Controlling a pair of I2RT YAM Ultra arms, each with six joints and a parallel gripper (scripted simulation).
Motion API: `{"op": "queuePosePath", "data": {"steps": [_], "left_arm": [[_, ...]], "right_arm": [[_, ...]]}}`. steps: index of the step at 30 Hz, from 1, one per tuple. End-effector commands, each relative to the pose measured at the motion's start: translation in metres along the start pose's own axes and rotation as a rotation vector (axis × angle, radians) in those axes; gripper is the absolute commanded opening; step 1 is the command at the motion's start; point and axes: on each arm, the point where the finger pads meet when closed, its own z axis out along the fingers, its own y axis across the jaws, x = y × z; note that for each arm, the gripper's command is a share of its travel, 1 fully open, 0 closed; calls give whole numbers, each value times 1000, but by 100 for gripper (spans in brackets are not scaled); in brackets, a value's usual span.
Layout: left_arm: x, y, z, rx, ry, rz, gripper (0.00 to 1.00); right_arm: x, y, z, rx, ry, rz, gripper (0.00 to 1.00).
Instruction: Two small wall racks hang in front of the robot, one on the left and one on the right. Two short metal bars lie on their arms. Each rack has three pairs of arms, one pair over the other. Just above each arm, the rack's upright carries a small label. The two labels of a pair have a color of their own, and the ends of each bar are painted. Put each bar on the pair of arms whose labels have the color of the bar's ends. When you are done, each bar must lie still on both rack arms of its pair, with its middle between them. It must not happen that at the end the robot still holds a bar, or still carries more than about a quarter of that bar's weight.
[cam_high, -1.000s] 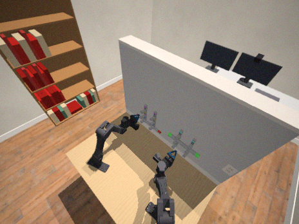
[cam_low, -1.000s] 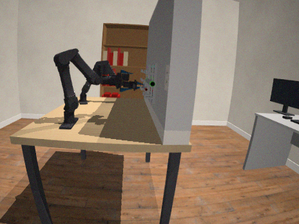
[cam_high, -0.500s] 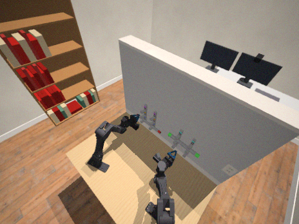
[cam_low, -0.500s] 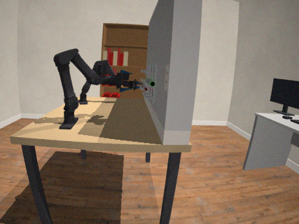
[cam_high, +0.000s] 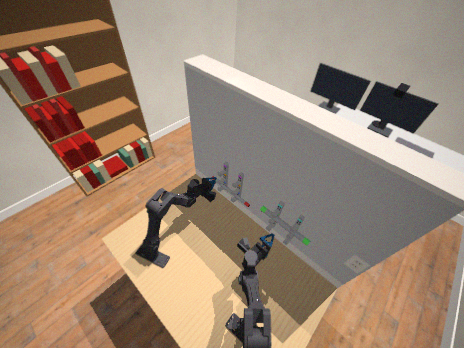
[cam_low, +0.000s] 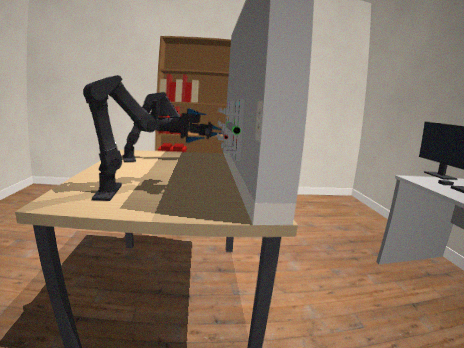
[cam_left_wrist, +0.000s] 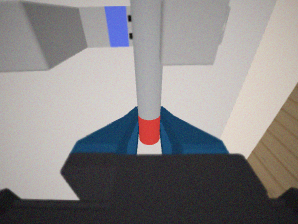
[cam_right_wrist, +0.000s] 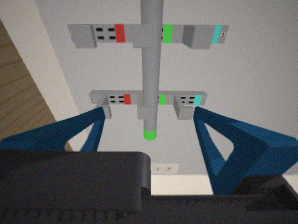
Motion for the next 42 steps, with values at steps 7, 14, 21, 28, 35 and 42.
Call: {"op": "queuePosePath", "data": {"steps": [7, 14, 21, 28, 35, 42], "left_arm": [[-1, 43, -1, -71, 0, -5, 0], [-1, 47, -2, -71, 0, -5, 0], [0, 51, -3, -71, 0, -5, 0], [0, 55, -4, -71, 0, -5, 0], [1, 56, -4, -70, 0, -5, 0], [1, 57, -4, -70, 0, -5, 0]], "right_arm": [[1, -7, -5, 12, -3, 15, 100], [1, -7, -5, 12, -3, 15, 100], [1, -7, -5, 12, -3, 15, 100], [1, -7, -5, 12, -3, 15, 100], [1, -7, -5, 12, -3, 15, 100], [1, -7, -5, 12, -3, 15, 100]]}}
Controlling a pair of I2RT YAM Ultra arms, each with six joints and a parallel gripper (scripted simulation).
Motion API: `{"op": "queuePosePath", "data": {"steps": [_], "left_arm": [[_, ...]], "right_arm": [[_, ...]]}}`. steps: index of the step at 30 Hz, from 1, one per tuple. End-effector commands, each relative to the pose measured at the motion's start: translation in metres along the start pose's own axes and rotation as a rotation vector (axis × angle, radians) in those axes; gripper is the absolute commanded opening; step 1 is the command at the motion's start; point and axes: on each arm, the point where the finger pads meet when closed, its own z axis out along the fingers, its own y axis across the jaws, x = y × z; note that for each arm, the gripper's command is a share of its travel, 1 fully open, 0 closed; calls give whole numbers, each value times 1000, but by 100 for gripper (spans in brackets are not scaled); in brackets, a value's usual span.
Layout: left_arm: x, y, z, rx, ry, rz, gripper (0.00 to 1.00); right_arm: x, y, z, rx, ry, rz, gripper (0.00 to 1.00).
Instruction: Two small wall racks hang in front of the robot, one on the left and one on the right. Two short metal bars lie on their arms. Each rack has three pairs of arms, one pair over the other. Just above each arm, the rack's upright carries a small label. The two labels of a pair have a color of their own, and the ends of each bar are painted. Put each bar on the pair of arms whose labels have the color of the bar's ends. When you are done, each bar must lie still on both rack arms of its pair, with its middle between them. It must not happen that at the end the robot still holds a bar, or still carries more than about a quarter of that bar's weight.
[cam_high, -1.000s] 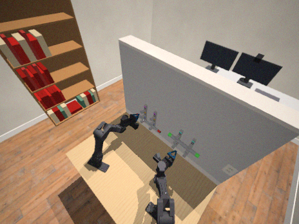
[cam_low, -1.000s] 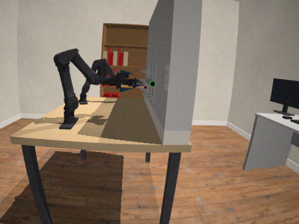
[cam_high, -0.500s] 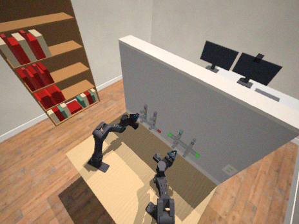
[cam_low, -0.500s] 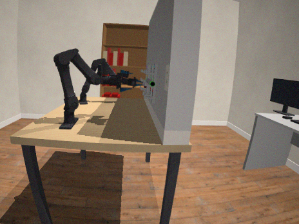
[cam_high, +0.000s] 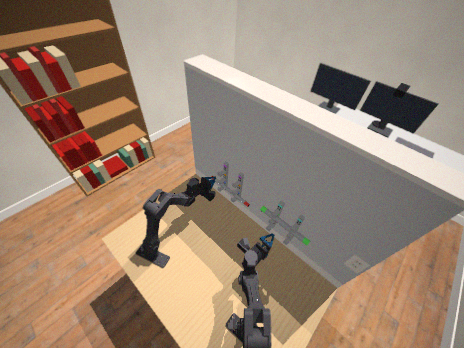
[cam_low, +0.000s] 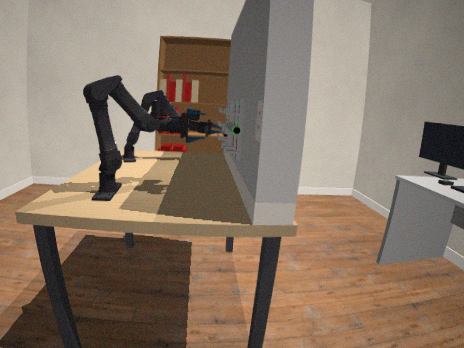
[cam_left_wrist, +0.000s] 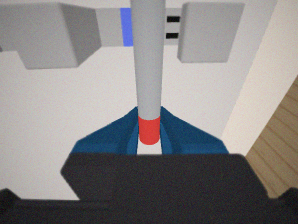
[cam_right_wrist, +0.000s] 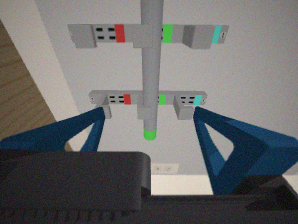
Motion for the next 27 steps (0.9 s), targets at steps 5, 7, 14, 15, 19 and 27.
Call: {"op": "queuePosePath", "data": {"steps": [5, 7, 14, 15, 19, 27], "left_arm": [[2, 47, 1, -97, 0, -2, 0], [2, 47, 1, -97, 0, -2, 0], [3, 49, 2, -97, 0, -2, 0], [3, 49, 2, -97, 0, -2, 0], [4, 50, 2, -97, 0, -2, 0], [4, 48, 1, -96, 0, -2, 0]], "right_arm": [[1, -7, -5, 12, -3, 15, 100], [1, -7, -5, 12, -3, 15, 100], [1, -7, -5, 12, -3, 15, 100], [1, -7, -5, 12, -3, 15, 100], [1, -7, -5, 12, -3, 15, 100], [1, -7, -5, 12, -3, 15, 100]]}}
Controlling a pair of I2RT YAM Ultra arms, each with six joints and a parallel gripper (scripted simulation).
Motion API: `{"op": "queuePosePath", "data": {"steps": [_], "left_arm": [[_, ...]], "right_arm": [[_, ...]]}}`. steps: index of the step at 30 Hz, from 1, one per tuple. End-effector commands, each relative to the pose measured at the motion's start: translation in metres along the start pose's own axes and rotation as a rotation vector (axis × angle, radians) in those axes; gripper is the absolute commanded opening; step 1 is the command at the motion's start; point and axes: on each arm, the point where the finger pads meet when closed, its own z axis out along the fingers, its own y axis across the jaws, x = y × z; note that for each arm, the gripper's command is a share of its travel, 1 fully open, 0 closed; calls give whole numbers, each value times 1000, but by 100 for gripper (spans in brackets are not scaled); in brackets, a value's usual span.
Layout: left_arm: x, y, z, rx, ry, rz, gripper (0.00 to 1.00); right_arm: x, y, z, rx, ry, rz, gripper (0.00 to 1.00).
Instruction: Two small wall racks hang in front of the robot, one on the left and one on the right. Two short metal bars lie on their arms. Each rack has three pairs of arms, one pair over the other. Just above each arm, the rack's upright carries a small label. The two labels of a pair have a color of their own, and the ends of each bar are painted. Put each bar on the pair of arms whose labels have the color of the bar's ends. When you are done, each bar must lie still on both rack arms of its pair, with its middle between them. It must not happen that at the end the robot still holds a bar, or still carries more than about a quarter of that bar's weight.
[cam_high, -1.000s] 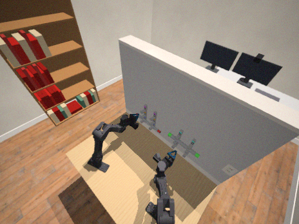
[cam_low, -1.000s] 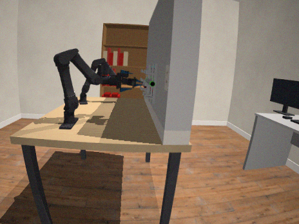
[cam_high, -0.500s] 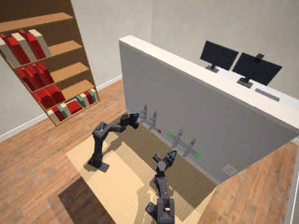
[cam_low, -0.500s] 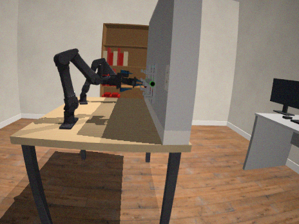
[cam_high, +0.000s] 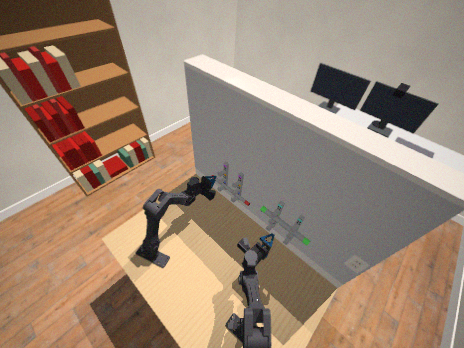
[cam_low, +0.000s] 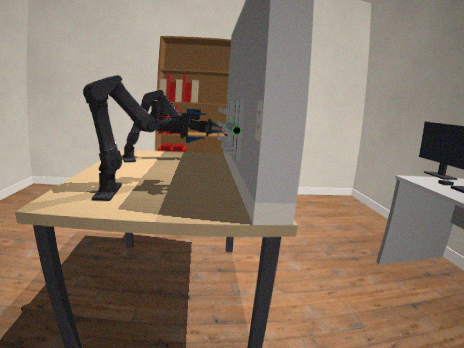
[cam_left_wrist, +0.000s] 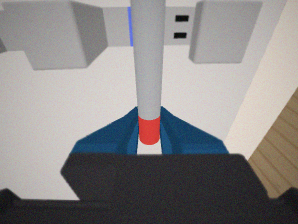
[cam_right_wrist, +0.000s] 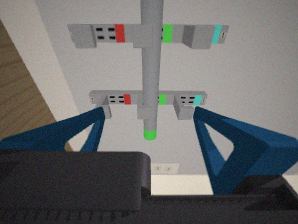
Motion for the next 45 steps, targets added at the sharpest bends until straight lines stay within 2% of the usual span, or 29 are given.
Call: {"op": "queuePosePath", "data": {"steps": [1, 45], "left_arm": [[4, 42, -1, -92, 0, -3, 0], [4, 34, -6, -92, 1, -3, 0]], "right_arm": [[1, -7, -5, 12, -3, 15, 100], [1, -7, -5, 12, -3, 15, 100]]}}
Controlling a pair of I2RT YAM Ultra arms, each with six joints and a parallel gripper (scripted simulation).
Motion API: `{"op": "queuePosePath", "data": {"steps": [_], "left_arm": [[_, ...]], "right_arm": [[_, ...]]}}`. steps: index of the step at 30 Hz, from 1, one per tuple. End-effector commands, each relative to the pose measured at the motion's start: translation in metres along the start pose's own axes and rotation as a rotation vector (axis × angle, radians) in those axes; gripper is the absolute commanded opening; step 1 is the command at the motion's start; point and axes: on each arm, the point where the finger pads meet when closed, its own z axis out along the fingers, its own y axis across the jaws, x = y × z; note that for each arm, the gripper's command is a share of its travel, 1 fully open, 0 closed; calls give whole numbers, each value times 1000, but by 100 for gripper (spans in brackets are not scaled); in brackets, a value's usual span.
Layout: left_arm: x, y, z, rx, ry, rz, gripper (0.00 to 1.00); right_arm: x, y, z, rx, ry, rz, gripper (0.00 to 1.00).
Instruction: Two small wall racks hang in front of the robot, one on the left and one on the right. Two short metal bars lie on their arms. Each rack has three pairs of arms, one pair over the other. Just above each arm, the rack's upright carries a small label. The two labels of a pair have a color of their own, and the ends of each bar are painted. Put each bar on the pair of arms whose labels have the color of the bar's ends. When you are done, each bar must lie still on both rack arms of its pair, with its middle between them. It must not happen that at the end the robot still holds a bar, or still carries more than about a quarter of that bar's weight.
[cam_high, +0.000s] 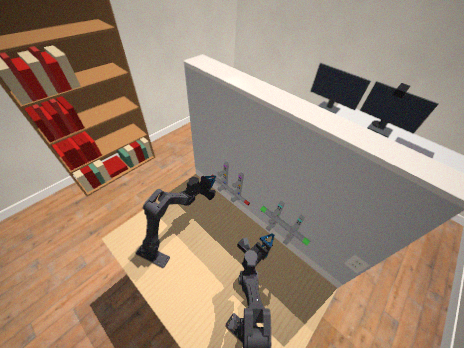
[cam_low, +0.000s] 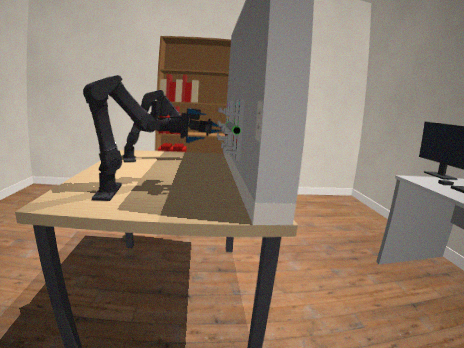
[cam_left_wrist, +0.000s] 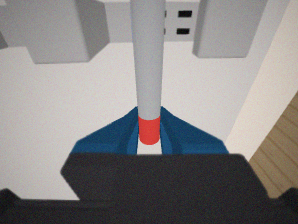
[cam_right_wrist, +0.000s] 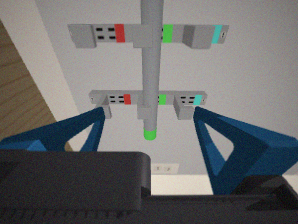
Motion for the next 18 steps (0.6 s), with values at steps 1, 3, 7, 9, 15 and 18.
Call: {"op": "queuePosePath", "data": {"steps": [1, 3, 7, 9, 15, 18], "left_arm": [[1, 32, -7, -85, -2, -4, 0], [1, 31, -9, -85, -2, -4, 0], [0, 29, -12, -85, -2, -4, 0], [0, 29, -14, -85, -2, -4, 0], [-1, 26, -20, -85, -2, -4, 0], [-1, 26, -21, -85, -2, -4, 0]], "right_arm": [[1, -7, -5, 12, -3, 15, 100], [1, -7, -5, 12, -3, 15, 100], [1, -7, -5, 12, -3, 15, 100], [1, -7, -5, 12, -3, 15, 100], [1, -7, -5, 12, -3, 15, 100], [1, -7, -5, 12, -3, 15, 100]]}}
